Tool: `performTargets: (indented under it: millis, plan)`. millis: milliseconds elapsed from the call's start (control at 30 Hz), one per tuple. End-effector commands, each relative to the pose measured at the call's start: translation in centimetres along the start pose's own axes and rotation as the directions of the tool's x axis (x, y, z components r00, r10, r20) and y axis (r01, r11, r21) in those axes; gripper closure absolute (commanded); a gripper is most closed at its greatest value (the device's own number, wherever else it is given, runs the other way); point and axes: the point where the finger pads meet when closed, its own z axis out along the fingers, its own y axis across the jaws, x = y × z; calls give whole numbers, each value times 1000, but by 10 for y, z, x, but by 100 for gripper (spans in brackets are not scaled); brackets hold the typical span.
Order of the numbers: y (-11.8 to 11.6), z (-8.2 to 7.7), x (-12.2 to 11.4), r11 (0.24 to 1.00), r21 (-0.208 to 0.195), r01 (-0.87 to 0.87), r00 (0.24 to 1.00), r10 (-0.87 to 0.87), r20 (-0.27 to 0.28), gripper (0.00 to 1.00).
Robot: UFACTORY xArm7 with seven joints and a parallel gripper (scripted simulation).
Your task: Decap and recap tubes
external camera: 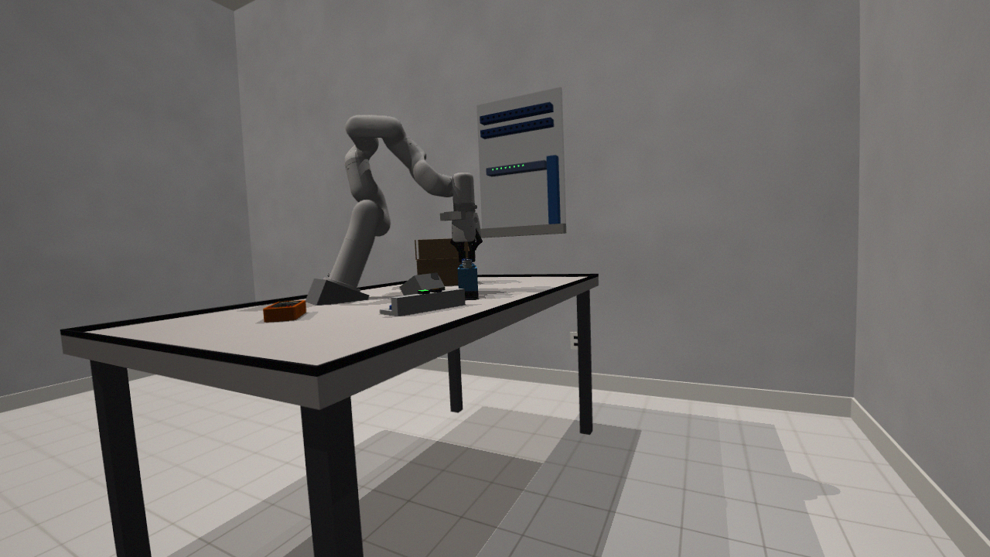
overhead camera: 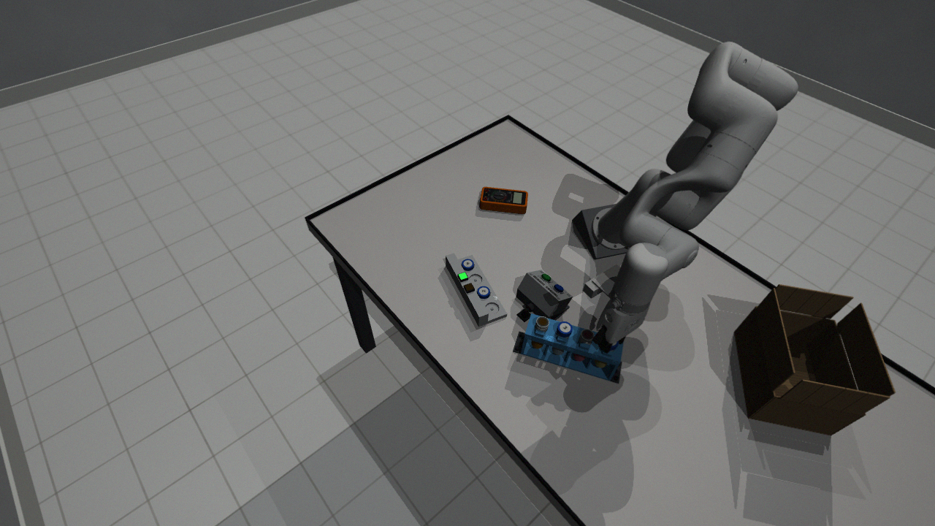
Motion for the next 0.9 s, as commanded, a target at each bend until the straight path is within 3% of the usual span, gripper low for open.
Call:
performTargets:
  millis: [0,133,167,567,700,867]
  plan:
    - [-1,-1,-1,992,10,-125,992,125,-15,100]
    - [-1,-1,-1,992,10,-125,992,125,-15,100]
    - [-1,-1,-1,992,10,-125,992,125,-15,54]
    - [-1,-1,-1,992,10,-125,992,125,-15,54]
    - [-1,-2,-1,984,5,181,983,-181,-17,54]
    - [-1,-2,-1,933,2,361,932,-361,-19,54]
